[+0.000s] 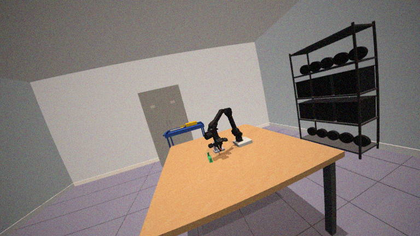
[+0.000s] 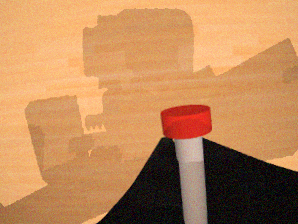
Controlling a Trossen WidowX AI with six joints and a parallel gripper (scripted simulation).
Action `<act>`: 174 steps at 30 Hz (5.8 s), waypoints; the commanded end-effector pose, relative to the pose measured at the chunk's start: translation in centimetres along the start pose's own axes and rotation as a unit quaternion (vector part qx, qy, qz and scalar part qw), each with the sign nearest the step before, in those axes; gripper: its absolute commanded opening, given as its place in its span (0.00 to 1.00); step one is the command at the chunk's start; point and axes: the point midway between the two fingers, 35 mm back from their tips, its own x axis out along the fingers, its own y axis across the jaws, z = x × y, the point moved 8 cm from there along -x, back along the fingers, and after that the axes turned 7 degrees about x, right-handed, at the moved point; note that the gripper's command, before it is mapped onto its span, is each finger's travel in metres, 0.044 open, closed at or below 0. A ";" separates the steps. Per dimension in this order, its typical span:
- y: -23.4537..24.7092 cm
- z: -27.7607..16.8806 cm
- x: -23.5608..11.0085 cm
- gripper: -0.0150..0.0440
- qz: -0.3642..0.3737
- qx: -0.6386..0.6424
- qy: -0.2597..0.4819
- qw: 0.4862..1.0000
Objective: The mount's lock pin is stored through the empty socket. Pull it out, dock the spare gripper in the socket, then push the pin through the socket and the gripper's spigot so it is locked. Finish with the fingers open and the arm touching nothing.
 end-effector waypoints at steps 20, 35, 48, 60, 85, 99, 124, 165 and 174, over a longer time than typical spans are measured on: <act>-0.1 1.5 -0.3 0.25 0.007 0.002 -0.002 1.000; -0.1 2.3 -0.4 0.25 0.014 0.003 0.000 1.000; -0.1 3.1 -0.4 0.25 0.019 0.004 0.002 1.000; -0.1 3.7 -0.5 0.25 0.024 0.005 0.004 1.000; 0.6 3.5 -2.3 0.25 0.043 0.003 0.020 0.999; -2.0 5.0 -3.0 0.25 0.041 0.012 0.018 0.999; -8.0 7.9 -3.7 0.25 0.037 0.043 0.012 0.998; -11.5 8.8 -0.5 0.25 0.030 0.047 0.012 0.998; -11.6 8.6 0.8 0.25 0.028 0.047 0.010 0.998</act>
